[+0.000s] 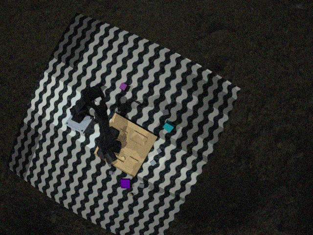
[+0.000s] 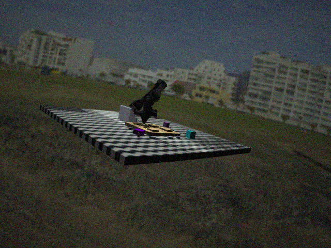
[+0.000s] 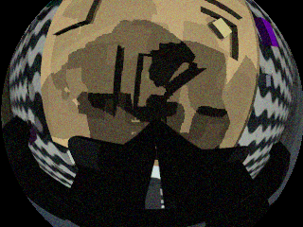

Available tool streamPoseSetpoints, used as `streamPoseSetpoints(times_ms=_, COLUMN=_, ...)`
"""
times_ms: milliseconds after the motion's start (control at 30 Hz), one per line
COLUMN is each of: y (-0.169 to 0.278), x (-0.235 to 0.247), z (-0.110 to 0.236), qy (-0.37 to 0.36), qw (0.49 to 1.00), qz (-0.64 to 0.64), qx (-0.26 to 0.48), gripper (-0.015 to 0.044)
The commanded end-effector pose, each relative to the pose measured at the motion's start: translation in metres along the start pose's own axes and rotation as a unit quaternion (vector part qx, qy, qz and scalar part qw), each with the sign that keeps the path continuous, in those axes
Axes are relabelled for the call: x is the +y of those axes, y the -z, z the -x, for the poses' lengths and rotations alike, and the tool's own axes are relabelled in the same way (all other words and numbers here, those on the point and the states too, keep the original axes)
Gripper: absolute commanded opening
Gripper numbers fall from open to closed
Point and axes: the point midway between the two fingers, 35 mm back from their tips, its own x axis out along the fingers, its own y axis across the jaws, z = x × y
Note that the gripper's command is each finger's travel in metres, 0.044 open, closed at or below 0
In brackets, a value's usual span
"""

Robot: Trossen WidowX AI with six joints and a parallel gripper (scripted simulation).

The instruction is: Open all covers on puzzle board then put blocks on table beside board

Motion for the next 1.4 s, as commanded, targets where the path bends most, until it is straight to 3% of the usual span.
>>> streamPoseSetpoints(times_ms=0, y=-0.005, x=0.0, z=0.0, qy=-0.001, qw=1.0, qz=0.0, qx=-0.001, gripper=0.0)
streamPoseSetpoints(times_ms=1367, y=-0.04, x=-0.026, z=0.001, qy=0.0, qw=1.0, qz=0.001, qx=-0.002, gripper=0.0)
